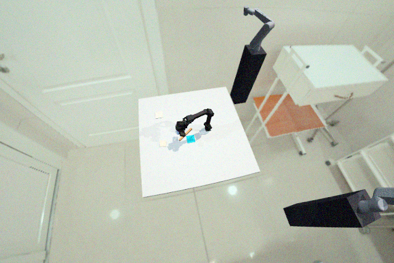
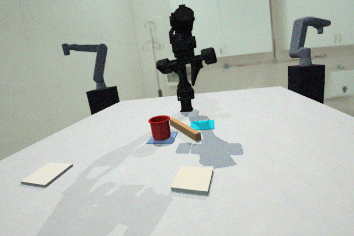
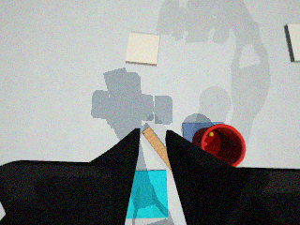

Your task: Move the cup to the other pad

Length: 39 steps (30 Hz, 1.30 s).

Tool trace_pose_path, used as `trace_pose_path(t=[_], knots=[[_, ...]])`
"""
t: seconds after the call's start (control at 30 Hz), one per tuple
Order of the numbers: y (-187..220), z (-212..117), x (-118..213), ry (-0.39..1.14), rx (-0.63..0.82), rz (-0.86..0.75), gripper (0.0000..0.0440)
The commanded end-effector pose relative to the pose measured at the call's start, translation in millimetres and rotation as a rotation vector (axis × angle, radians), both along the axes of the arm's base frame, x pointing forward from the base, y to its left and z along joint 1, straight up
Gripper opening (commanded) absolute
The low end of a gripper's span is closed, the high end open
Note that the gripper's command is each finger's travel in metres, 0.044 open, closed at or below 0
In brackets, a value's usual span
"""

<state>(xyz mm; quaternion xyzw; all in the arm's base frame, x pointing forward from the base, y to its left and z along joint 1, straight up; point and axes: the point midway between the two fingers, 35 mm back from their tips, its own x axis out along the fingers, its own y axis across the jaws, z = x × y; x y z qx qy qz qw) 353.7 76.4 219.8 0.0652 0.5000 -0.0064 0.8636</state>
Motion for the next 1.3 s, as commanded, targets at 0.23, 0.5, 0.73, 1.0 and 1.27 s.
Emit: trace_pose_path(t=[0.23, 0.5, 0.73, 1.0, 1.27], knots=[[-10, -13, 1, 0.135, -0.062, 0.018, 0.0113], [-24, -28, -1, 0.247, -0.113, 0.047, 0.0102], [-39, -44, -4, 0.340, -0.158, 0.079, 0.0101], [-56, -64, -8, 0.427, -0.194, 0.117, 0.0121], [-71, -85, -11, 0.484, -0.215, 0.156, 0.0146]])
